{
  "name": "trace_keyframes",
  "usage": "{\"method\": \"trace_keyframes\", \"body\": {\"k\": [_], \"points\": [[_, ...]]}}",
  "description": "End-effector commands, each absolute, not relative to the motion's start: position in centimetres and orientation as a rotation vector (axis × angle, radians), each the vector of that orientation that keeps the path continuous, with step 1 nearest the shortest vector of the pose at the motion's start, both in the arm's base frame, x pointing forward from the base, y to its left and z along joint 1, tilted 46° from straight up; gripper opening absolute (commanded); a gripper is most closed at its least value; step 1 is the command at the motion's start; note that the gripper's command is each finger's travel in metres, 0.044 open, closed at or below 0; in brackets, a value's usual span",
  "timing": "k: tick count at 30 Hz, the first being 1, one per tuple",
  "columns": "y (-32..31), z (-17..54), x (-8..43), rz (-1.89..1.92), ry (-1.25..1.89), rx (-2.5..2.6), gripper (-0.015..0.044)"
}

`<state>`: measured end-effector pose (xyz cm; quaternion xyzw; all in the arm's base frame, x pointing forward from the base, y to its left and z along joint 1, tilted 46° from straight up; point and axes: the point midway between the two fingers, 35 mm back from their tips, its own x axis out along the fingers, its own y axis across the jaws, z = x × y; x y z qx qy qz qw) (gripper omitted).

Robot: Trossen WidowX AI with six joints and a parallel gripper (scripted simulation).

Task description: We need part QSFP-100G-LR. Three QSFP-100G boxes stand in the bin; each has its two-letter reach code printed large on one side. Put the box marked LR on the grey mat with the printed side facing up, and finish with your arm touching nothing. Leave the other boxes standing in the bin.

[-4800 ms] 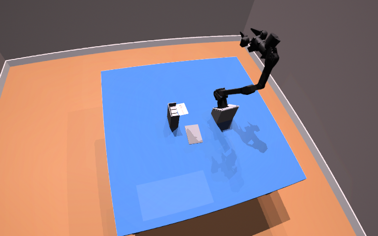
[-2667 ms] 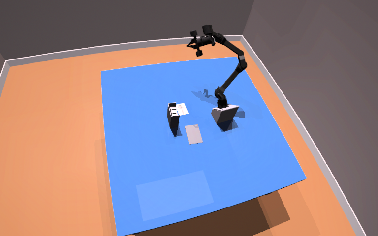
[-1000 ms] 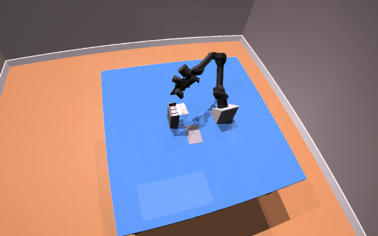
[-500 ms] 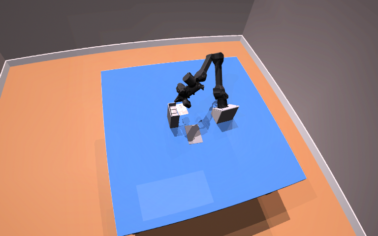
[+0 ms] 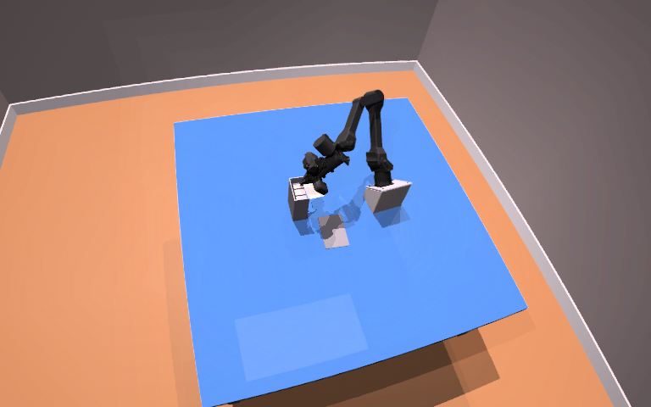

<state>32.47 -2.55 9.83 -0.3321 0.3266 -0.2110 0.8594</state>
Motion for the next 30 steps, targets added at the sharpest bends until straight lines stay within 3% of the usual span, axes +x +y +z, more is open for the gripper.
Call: {"method": "trace_keyframes", "body": {"k": [1,30], "points": [[-2.89,9.41,32.41,-0.437,0.686,-0.702,0.0000],[-3.08,9.05,31.50,-0.437,0.687,-0.703,0.0000]]}}
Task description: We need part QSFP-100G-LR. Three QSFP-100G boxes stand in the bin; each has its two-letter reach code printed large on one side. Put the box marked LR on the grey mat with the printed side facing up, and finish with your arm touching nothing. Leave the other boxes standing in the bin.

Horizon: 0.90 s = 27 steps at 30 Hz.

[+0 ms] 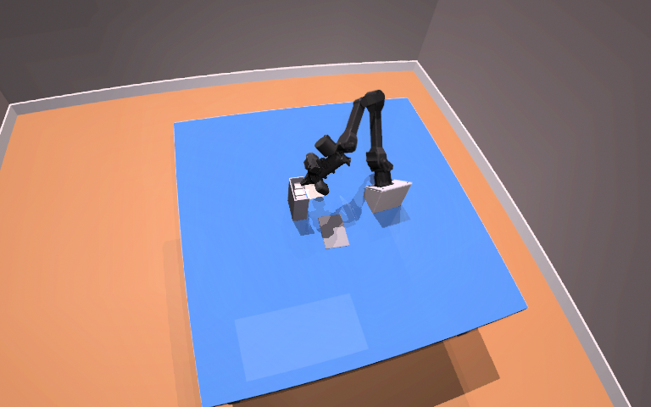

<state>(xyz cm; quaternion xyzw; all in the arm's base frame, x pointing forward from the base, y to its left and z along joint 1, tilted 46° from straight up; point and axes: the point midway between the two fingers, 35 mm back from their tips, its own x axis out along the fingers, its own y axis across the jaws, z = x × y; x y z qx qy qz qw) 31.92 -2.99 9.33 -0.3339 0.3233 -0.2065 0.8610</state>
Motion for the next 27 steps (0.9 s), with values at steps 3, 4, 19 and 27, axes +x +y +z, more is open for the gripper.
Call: {"method": "trace_keyframes", "body": {"k": [3,4,19,27], "points": [[-3.1,9.0,31.4,-0.437,0.687,-0.703,0.0000],[-3.1,9.0,31.3,-0.437,0.687,-0.703,0.0000],[-3.1,8.9,30.6,-0.437,0.687,-0.703,0.0000],[-3.1,8.8,30.2,-0.437,0.687,-0.703,0.0000]]}}
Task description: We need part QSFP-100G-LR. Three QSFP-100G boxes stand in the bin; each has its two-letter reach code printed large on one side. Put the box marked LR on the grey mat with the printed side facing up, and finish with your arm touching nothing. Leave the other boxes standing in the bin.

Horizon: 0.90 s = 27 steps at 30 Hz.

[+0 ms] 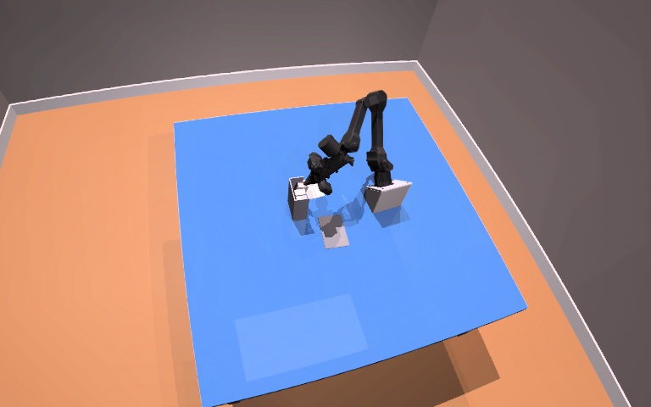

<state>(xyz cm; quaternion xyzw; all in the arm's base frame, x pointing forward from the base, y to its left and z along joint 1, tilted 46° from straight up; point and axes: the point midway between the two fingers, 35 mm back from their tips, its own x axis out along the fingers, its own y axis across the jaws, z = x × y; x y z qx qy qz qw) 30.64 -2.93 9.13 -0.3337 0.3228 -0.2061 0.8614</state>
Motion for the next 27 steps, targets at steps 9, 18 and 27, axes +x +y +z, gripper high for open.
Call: {"method": "trace_keyframes", "body": {"k": [9,18,27], "points": [[-3.1,8.6,29.8,-0.437,0.688,-0.703,0.0000],[-3.2,8.5,29.3,-0.437,0.688,-0.703,0.0000],[-3.3,8.3,29.0,-0.437,0.688,-0.703,0.0000]]}}
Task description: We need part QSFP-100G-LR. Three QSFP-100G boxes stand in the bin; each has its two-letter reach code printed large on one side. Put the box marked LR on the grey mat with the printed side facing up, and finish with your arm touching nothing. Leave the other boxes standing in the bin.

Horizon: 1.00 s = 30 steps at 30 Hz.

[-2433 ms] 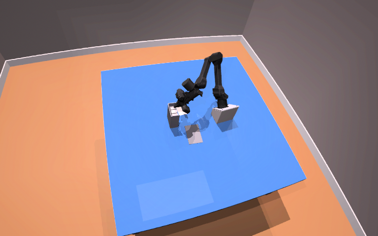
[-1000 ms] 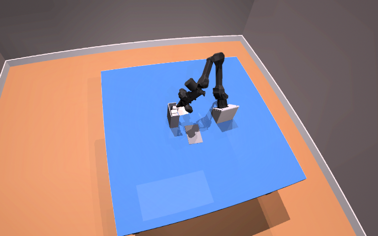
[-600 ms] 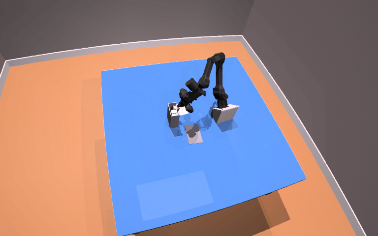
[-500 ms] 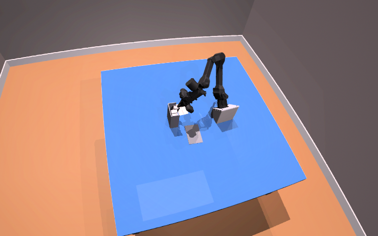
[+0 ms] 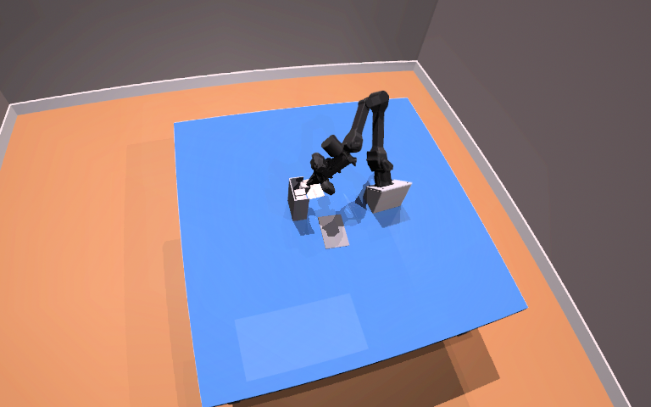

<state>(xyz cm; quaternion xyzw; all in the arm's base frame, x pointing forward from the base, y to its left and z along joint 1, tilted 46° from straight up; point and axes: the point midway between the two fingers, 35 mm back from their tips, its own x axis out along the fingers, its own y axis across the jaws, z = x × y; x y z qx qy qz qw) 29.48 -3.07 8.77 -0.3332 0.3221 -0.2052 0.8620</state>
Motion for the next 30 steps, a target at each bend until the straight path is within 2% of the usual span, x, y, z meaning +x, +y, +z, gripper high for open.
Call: {"method": "trace_keyframes", "body": {"k": [1,30], "points": [[-3.32,8.29,28.91,-0.437,0.688,-0.703,0.0000],[-3.55,7.95,28.30,-0.437,0.688,-0.703,0.0000]]}}
